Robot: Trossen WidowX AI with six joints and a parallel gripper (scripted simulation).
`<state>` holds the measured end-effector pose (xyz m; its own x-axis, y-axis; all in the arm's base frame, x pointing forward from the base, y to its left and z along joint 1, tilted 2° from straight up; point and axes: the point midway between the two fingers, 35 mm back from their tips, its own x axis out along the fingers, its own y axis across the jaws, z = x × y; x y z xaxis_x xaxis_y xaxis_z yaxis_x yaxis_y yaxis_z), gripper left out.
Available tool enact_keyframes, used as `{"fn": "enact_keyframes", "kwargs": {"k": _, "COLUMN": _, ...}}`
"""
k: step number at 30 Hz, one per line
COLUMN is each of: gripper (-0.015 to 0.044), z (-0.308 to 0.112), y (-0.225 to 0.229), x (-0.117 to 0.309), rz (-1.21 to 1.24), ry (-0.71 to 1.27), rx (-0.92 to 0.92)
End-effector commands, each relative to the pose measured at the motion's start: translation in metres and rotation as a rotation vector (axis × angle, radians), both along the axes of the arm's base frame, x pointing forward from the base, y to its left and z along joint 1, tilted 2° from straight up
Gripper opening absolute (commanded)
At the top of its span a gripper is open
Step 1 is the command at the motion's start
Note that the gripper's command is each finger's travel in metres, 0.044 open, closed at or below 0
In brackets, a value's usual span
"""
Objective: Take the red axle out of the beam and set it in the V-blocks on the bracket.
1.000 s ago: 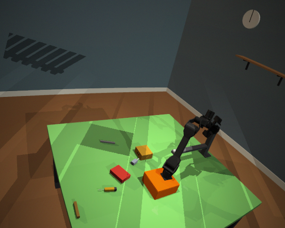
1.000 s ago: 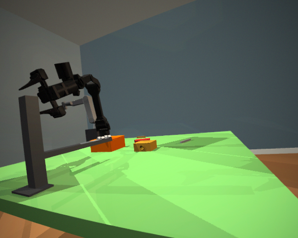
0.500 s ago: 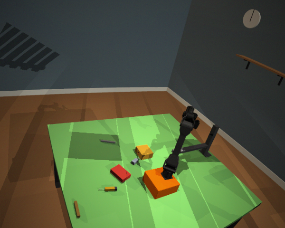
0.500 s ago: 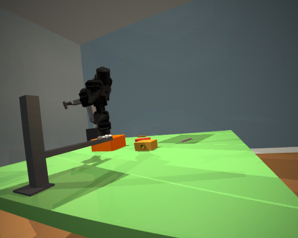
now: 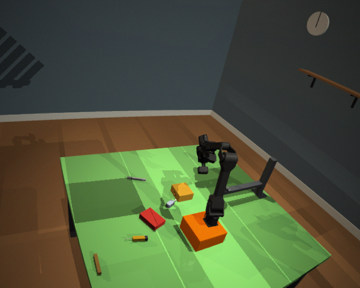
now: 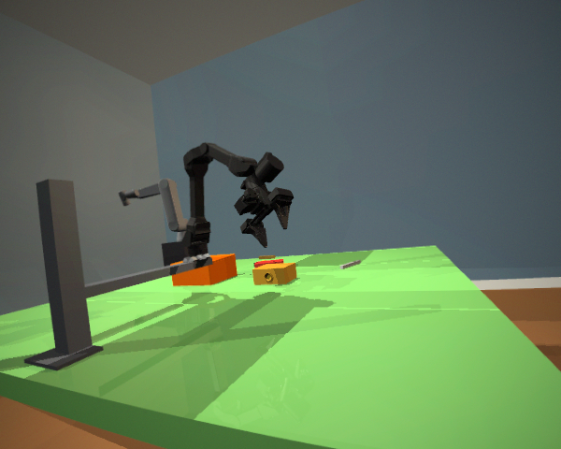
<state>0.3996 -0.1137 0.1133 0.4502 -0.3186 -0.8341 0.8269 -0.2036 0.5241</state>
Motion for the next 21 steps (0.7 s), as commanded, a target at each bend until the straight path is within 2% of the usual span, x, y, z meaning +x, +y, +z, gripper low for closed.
{"fn": "enact_keyframes", "kwargs": {"k": 1, "gripper": 0.0440, "z": -0.018, "y": 0.062, "x": -0.016, "rz": 0.171, "ry": 0.107, "rx": 0.039}}
{"fn": "enact_keyframes", "kwargs": {"k": 7, "gripper": 0.0440, "z": -0.042, "y": 0.155, "x": -0.060, "rz": 0.448, "ry": 0.288, "rx": 0.083}}
{"fn": "enact_keyframes", "kwargs": {"k": 13, "gripper": 0.0440, "z": -0.060, "y": 0.224, "x": -0.128, "rz": 0.711, "ry": 0.485, "rx": 0.093}}
{"fn": "enact_keyframes", "kwargs": {"k": 16, "gripper": 0.0440, "z": -0.065, "y": 0.242, "x": -0.157, "rz": 0.806, "ry": 0.563, "rx": 0.087}}
{"fn": "enact_keyframes", "kwargs": {"k": 21, "gripper": 0.0440, "z": -0.066, "y": 0.243, "x": -0.159, "rz": 0.813, "ry": 0.568, "rx": 0.086}}
